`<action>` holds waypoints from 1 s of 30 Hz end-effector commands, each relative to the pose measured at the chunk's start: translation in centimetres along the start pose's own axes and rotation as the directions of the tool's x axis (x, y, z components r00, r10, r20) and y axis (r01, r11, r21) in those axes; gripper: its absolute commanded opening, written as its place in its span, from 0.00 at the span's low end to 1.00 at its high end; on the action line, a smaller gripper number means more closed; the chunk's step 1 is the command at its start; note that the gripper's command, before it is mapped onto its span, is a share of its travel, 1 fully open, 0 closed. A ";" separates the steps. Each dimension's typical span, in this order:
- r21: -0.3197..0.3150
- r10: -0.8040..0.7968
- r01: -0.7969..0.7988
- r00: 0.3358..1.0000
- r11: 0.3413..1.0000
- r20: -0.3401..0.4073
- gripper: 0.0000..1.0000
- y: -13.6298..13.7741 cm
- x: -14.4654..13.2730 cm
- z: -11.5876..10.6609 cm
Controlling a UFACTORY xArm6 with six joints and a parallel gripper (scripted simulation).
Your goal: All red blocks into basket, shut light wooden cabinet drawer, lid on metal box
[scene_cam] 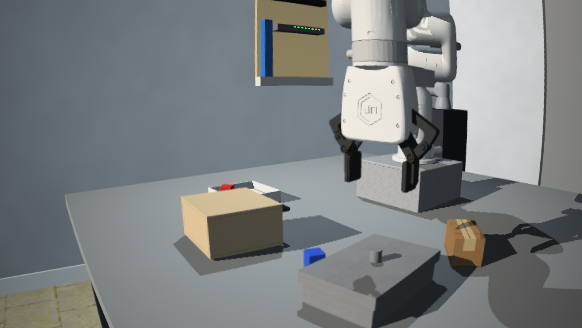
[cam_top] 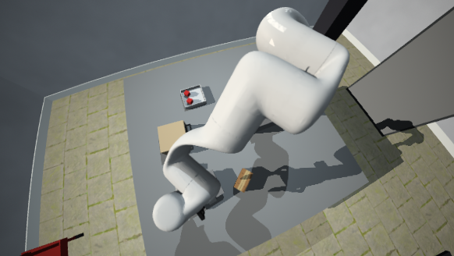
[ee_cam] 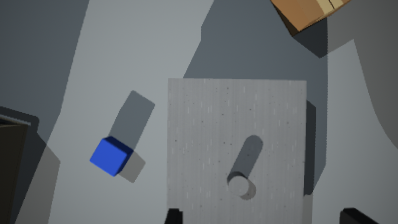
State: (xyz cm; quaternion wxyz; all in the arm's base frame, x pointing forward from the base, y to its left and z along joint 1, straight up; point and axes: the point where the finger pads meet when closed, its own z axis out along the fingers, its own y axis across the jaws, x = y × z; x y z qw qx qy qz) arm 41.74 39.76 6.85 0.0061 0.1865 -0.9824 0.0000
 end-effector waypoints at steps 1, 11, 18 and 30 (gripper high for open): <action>-0.002 0.000 0.000 1.000 1.000 0.004 1.00 0.1 -0.1 -0.8; -0.002 0.000 0.000 1.000 1.000 0.004 1.00 0.1 -0.1 -1.4; -0.002 0.002 -0.002 1.000 1.000 0.004 1.00 0.1 -0.1 -1.4; -0.002 0.150 -0.150 0.989 0.989 0.004 1.00 0.8 1.0 -1.5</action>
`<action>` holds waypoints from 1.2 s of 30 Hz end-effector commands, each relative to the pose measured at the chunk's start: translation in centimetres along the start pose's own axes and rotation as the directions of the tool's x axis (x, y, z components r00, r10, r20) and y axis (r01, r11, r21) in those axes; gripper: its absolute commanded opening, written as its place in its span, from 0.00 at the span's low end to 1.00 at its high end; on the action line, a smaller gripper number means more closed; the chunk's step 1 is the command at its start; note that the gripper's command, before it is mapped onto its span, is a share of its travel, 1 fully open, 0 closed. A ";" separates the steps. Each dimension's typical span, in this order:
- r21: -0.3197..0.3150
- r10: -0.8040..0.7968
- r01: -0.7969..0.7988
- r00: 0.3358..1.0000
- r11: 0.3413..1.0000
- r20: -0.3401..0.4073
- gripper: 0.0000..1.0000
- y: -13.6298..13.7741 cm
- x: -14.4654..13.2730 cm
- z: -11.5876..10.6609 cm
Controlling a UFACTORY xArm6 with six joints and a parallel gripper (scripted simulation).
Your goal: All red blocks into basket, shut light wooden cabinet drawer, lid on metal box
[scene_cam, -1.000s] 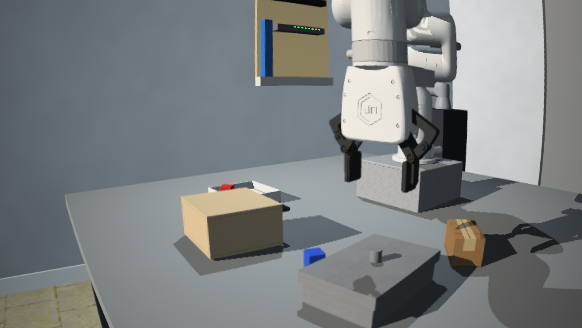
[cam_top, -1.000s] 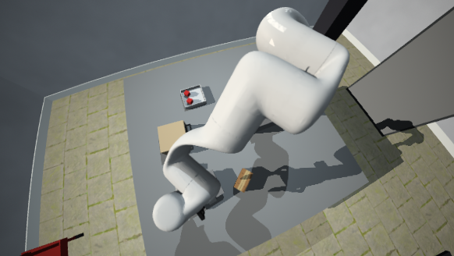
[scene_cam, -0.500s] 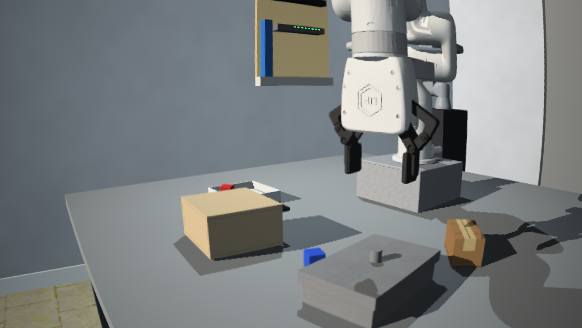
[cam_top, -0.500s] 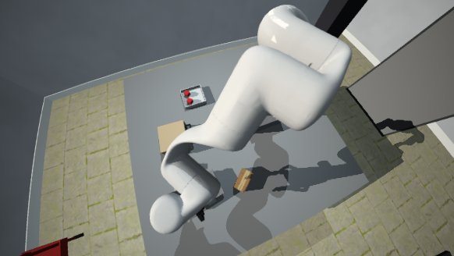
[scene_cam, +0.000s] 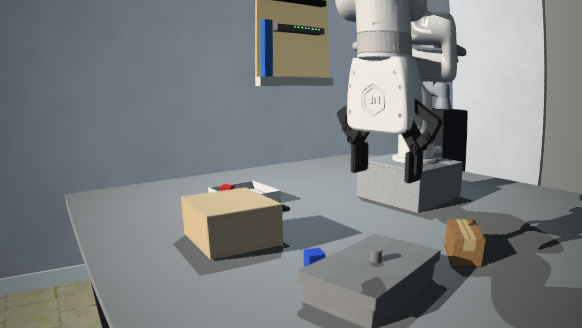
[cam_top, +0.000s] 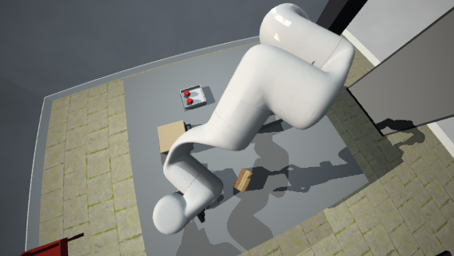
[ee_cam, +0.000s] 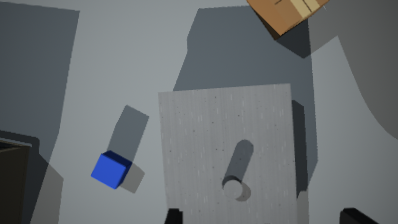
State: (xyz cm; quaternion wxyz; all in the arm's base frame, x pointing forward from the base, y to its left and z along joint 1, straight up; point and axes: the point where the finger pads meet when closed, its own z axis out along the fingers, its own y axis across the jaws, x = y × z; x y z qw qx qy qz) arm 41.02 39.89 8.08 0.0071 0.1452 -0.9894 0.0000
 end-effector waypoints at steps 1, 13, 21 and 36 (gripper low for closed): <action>-0.002 0.100 -0.100 0.995 0.995 0.006 1.00 0.5 0.6 -0.3; -0.005 0.572 -0.572 0.820 0.820 0.004 1.00 2.3 4.7 -0.6; -0.003 0.871 -0.871 0.491 0.491 -0.010 1.00 3.6 9.5 -0.7; 0.022 0.965 -0.965 -0.261 -0.261 -0.019 1.00 4.5 17.1 -0.4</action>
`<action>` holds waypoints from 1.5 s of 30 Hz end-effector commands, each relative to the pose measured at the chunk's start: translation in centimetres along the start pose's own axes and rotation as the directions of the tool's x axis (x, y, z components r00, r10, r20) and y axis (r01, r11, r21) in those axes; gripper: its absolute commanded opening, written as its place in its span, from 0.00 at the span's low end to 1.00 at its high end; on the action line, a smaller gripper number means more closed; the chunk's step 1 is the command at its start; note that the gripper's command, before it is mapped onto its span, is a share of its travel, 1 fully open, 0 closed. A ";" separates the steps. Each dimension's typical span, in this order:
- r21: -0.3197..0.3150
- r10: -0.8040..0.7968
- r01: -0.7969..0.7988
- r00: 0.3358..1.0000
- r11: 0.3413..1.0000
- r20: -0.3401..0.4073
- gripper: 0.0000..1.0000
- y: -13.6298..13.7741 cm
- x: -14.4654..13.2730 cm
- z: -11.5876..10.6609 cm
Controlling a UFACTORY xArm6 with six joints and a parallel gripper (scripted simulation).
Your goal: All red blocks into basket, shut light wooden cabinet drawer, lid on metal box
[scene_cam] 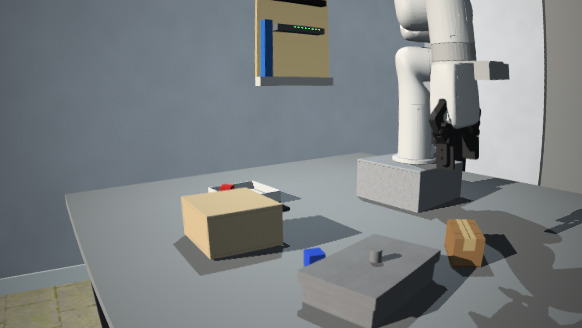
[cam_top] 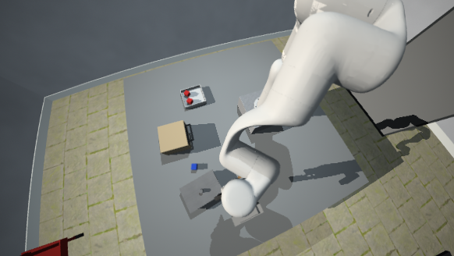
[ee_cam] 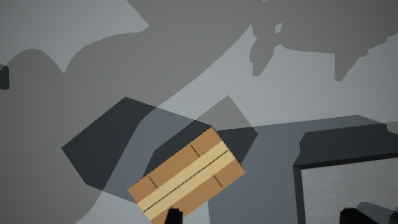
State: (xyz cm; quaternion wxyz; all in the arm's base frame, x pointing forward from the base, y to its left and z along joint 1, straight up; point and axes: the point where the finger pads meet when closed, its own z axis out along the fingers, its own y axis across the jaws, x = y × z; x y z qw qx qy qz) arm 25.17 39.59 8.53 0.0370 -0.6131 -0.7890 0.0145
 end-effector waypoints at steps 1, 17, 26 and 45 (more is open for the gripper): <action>-0.039 0.273 -0.273 0.962 0.961 0.005 1.00 -2.3 0.1 0.0; -0.066 0.782 -0.782 0.623 0.620 -0.024 1.00 -5.5 -0.2 0.5; -0.066 0.789 -0.788 0.614 0.612 -0.024 0.90 -5.6 -0.2 0.5; -0.066 0.789 -0.788 0.614 0.612 -0.024 0.90 -5.6 -0.2 0.5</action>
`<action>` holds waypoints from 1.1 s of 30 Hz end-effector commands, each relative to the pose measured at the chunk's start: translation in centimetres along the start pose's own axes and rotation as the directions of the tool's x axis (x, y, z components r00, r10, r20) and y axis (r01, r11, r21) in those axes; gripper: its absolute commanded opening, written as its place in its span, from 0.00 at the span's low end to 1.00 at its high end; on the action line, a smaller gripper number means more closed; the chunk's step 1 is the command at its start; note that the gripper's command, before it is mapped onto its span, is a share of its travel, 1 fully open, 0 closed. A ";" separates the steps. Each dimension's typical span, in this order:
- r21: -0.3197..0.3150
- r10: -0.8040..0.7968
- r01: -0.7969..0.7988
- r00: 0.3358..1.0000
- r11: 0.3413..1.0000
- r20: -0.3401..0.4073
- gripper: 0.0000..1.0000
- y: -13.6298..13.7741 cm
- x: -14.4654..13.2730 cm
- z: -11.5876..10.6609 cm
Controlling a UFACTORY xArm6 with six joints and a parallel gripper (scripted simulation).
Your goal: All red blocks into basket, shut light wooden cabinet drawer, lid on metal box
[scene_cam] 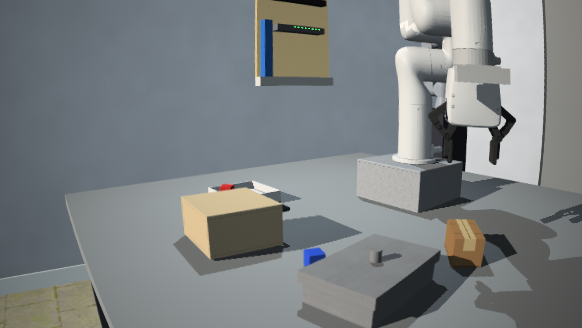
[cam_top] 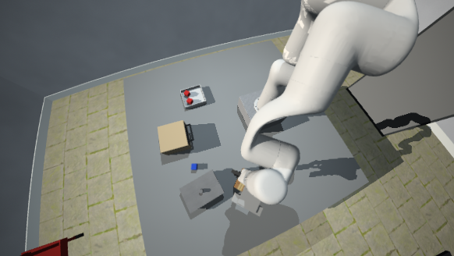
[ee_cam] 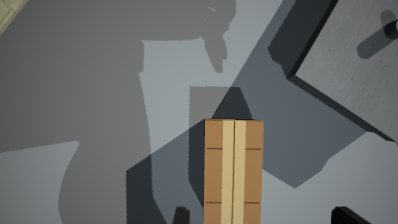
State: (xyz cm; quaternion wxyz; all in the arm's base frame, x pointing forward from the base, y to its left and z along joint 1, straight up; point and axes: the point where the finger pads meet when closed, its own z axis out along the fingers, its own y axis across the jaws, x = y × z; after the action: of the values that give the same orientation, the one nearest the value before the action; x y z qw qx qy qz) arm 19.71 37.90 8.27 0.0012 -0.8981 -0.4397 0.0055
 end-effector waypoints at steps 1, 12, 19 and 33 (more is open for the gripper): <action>0.001 0.000 0.000 1.000 1.000 -0.004 0.90 0.0 0.1 -0.2; 0.001 0.000 0.000 1.000 1.000 -0.004 0.90 0.0 0.1 -0.2; 0.001 0.000 0.000 1.000 1.000 -0.004 0.90 0.0 0.1 -0.1; 0.000 0.000 0.000 1.000 1.000 -0.004 0.90 0.0 0.1 1.3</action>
State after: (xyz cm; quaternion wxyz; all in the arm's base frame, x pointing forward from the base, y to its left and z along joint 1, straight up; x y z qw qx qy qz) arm 19.70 37.93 7.29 0.0013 -0.8982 -0.4396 0.0050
